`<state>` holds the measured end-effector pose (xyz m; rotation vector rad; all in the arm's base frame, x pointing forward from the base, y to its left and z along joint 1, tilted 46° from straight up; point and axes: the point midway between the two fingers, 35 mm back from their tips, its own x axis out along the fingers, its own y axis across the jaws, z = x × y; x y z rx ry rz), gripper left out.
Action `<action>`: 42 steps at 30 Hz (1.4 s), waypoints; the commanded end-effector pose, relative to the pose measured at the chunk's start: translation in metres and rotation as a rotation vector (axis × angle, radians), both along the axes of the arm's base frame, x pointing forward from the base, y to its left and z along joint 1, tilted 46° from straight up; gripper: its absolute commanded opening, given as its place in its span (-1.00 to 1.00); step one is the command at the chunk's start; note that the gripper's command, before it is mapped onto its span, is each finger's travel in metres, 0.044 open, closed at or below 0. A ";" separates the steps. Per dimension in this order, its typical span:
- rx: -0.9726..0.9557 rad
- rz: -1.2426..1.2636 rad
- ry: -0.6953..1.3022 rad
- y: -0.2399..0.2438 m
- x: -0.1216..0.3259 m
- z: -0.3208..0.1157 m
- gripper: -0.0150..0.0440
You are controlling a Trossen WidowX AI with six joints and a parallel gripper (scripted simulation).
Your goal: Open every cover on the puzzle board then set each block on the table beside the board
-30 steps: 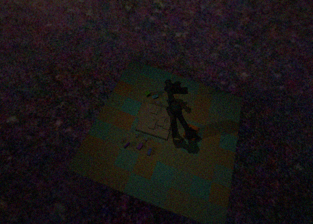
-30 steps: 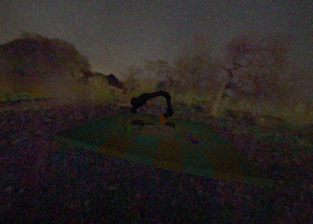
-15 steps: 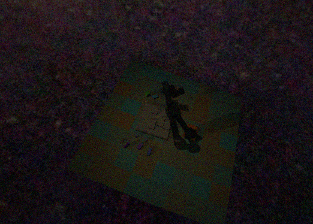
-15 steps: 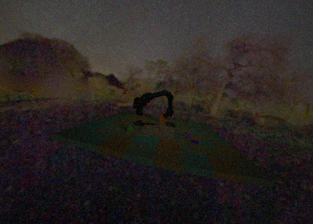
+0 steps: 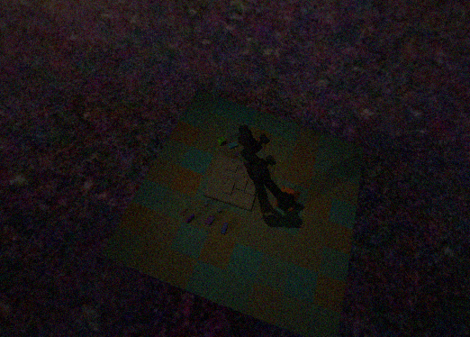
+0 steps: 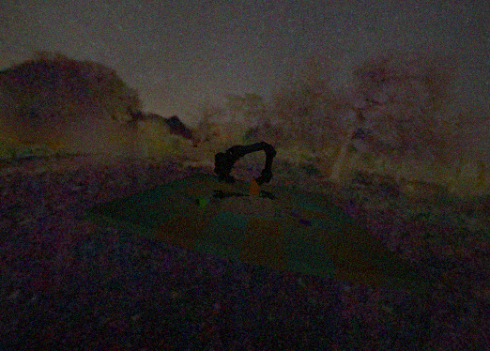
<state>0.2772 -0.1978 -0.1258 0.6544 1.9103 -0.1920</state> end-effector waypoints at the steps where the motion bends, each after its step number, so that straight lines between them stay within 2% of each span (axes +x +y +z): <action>1: 0.080 0.055 -0.076 0.014 0.009 0.010 -0.49; 24: 0.478 0.369 -0.627 0.091 0.061 0.080 -0.49; 42: 0.480 0.371 -0.631 0.092 0.061 0.081 -0.49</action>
